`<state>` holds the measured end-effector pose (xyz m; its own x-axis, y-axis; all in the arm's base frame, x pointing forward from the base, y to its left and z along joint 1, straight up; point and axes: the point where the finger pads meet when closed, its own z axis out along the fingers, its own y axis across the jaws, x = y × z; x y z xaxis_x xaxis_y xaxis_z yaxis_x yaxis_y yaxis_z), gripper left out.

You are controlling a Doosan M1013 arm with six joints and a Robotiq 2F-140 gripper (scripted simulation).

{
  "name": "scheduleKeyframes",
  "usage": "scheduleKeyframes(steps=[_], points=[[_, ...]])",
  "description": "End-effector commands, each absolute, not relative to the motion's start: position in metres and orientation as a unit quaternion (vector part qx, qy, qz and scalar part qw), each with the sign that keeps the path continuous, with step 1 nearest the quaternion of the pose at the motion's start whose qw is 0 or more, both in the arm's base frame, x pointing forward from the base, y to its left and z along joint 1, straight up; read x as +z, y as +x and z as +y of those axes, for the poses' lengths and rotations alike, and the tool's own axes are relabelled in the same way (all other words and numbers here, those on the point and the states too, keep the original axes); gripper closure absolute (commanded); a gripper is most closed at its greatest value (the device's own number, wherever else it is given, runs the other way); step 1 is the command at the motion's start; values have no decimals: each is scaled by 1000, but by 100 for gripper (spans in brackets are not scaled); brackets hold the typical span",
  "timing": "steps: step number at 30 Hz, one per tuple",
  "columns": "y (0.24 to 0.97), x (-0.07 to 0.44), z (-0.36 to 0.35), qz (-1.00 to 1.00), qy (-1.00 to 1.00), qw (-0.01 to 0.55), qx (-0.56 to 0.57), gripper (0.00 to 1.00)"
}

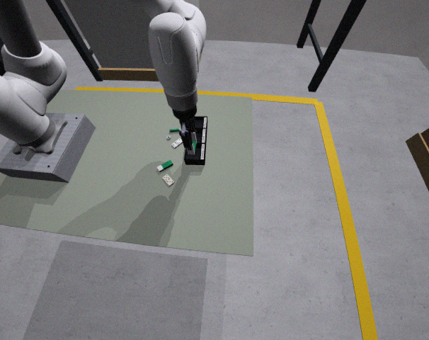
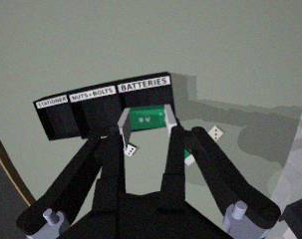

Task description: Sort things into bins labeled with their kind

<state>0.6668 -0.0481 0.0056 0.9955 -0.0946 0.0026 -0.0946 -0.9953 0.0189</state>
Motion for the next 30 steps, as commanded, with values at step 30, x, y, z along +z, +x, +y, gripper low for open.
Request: scheduleKeyframes(steps=[30], points=[[667,-4,-48,-12,1000,0,0,71]])
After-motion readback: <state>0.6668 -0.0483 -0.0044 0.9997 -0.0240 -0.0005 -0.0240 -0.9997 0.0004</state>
